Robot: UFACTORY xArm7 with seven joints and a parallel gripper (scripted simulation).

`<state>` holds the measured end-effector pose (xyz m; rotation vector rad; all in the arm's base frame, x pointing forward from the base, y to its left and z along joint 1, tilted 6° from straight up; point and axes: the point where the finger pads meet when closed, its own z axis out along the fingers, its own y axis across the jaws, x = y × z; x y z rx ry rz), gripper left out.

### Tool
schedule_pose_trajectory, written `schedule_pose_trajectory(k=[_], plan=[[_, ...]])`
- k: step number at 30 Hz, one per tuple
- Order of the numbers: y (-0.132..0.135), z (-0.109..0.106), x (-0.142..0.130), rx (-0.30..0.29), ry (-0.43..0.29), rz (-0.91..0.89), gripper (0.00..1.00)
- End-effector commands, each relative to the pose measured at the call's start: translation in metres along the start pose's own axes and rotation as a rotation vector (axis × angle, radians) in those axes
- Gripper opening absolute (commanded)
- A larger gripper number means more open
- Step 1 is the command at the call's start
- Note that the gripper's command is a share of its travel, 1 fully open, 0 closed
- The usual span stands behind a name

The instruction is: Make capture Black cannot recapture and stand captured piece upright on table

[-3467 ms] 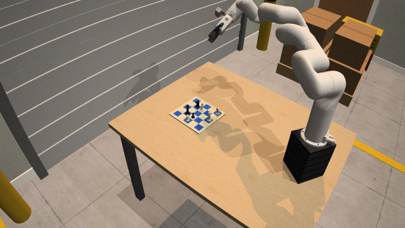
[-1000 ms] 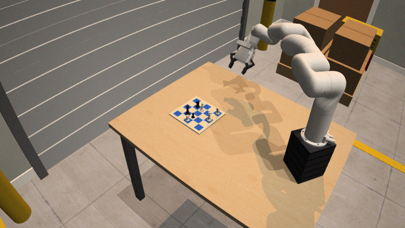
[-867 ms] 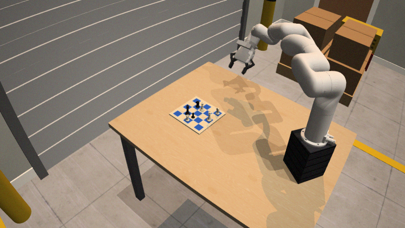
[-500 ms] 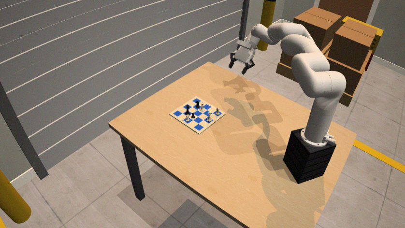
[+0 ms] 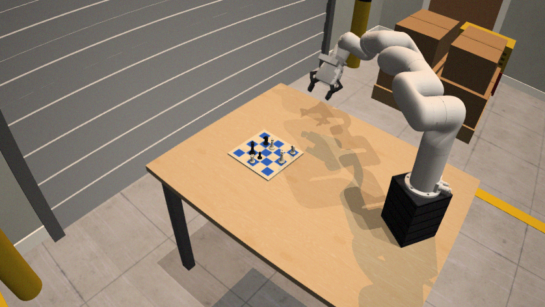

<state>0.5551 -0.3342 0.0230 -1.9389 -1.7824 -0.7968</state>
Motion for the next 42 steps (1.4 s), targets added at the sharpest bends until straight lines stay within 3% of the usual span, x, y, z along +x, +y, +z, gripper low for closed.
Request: schedule_pose_trajectory(k=[1,25,37,42], plan=[[0.001,-0.003,0.001,-0.004,-0.003,-0.003,1.00],[0.001,-0.006,0.004,-0.007,-0.004,-0.003,1.00],[0.000,-0.061,0.057,-0.008,-0.004,-0.003,1.00],[0.000,-0.067,0.063,-0.008,-0.004,-0.003,1.00]])
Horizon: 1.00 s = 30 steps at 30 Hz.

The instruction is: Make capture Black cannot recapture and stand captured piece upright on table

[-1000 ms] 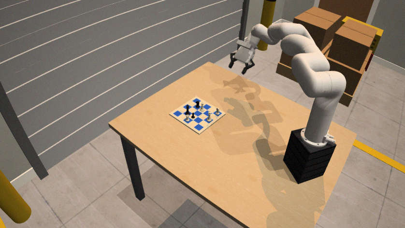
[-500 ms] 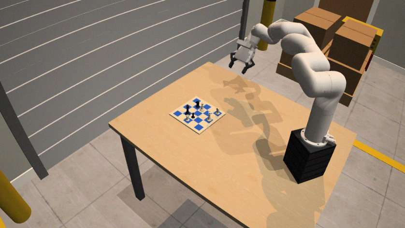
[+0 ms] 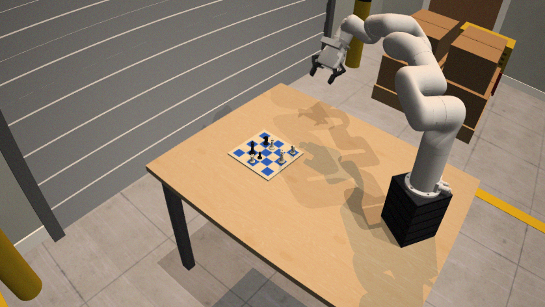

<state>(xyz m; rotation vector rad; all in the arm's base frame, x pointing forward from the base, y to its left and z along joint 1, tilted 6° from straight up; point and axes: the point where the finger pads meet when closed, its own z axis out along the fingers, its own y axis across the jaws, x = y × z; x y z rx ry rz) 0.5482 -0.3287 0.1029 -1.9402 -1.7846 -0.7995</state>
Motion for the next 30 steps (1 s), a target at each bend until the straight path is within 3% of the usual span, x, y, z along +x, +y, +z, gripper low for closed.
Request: schedule_pose_trajectory(k=[1,6,9,10,11,14,16,19,20,21,22,24,25,27,28,30], plan=[[0.000,-0.009,0.008,-0.005,-0.003,-0.001,1.00],[0.004,0.003,0.008,0.011,-0.022,0.004,1.00],[0.019,0.045,0.022,0.073,-0.133,0.016,1.00],[0.019,0.045,0.022,0.073,-0.133,0.016,1.00],[0.026,0.066,0.030,0.099,-0.193,0.015,1.00],[0.026,0.066,0.030,0.099,-0.193,0.015,1.00],[0.038,0.112,0.052,0.145,-0.338,-0.008,1.00],[0.038,0.112,0.052,0.145,-0.338,-0.008,1.00],[0.042,0.132,0.065,0.160,-0.415,-0.032,1.00],[0.042,0.134,0.066,0.160,-0.415,-0.032,1.00],[0.045,0.151,0.078,0.167,-0.488,-0.065,1.00],[0.046,0.155,0.081,0.167,-0.488,-0.065,1.00],[0.048,0.174,0.097,0.168,-0.555,-0.103,1.00],[0.048,0.174,0.097,0.168,-0.555,-0.103,1.00],[0.049,0.191,0.113,0.163,-0.612,-0.144,1.00],[0.049,0.191,0.113,0.163,-0.612,-0.144,1.00]])
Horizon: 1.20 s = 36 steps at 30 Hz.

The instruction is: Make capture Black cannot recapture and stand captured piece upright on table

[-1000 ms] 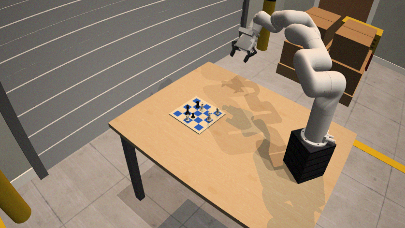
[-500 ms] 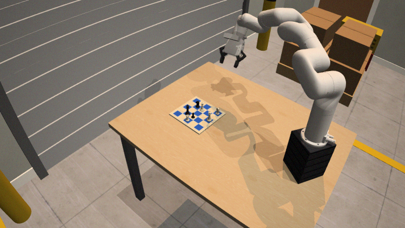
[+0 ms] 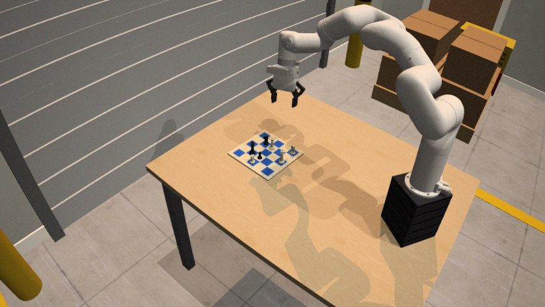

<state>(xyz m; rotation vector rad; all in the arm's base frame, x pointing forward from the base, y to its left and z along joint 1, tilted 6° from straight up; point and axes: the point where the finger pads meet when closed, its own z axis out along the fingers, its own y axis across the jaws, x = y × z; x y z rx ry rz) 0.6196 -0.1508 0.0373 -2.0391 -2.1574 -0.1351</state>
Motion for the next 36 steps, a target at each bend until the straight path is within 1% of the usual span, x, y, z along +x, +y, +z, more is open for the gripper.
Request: schedule_pose_trajectory(k=[1,3,5,6,7,8,10,36], plan=[[0.011,0.007,0.022,-0.049,-0.114,-0.018,1.00],[0.018,0.016,0.059,-0.078,-0.202,-0.079,1.00],[0.018,0.016,0.059,-0.078,-0.202,-0.079,1.00],[0.020,0.018,0.073,-0.091,-0.229,-0.102,1.00],[0.020,0.018,0.073,-0.091,-0.229,-0.102,1.00],[0.021,0.020,0.082,-0.100,-0.247,-0.118,1.00],[0.022,0.022,0.090,-0.109,-0.261,-0.132,1.00],[0.022,0.022,0.090,-0.110,-0.261,-0.129,1.00]])
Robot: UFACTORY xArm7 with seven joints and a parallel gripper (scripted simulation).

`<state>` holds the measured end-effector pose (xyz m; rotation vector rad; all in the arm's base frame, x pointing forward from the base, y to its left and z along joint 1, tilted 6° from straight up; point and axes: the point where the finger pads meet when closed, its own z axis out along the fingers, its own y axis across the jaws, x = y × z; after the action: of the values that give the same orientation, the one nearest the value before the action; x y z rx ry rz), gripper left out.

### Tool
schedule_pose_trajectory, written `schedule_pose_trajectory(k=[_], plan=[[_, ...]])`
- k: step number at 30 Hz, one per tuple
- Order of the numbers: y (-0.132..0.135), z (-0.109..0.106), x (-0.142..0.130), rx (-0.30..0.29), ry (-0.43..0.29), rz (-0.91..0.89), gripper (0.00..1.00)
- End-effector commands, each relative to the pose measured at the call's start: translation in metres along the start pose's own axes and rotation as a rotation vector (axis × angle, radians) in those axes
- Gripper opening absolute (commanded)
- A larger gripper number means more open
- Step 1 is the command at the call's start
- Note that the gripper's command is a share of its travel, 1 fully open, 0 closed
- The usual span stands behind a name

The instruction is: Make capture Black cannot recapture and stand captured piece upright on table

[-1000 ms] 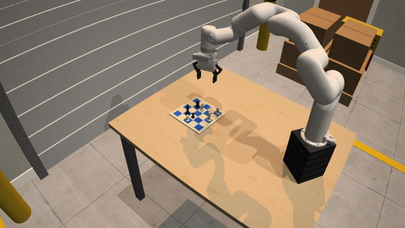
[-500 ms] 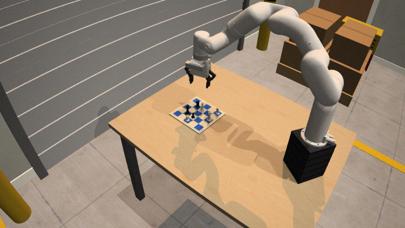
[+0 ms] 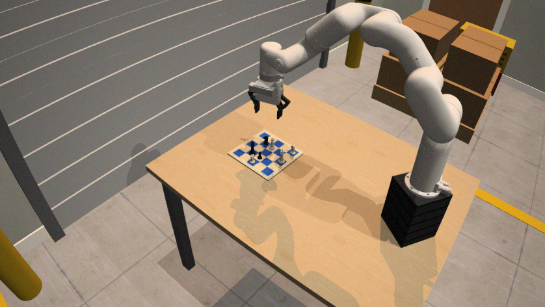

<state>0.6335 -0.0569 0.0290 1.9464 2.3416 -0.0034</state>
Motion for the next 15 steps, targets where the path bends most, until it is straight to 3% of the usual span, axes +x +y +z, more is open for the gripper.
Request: schedule_pose_trajectory(k=[1,5,9,15], plan=[[0.002,-0.002,0.000,-0.005,-0.001,0.012,1.00],[0.001,0.002,0.000,-0.002,0.002,0.126,1.00],[0.000,0.011,0.000,0.003,0.006,0.384,1.00],[0.000,0.024,0.000,0.004,0.013,0.618,1.00]])
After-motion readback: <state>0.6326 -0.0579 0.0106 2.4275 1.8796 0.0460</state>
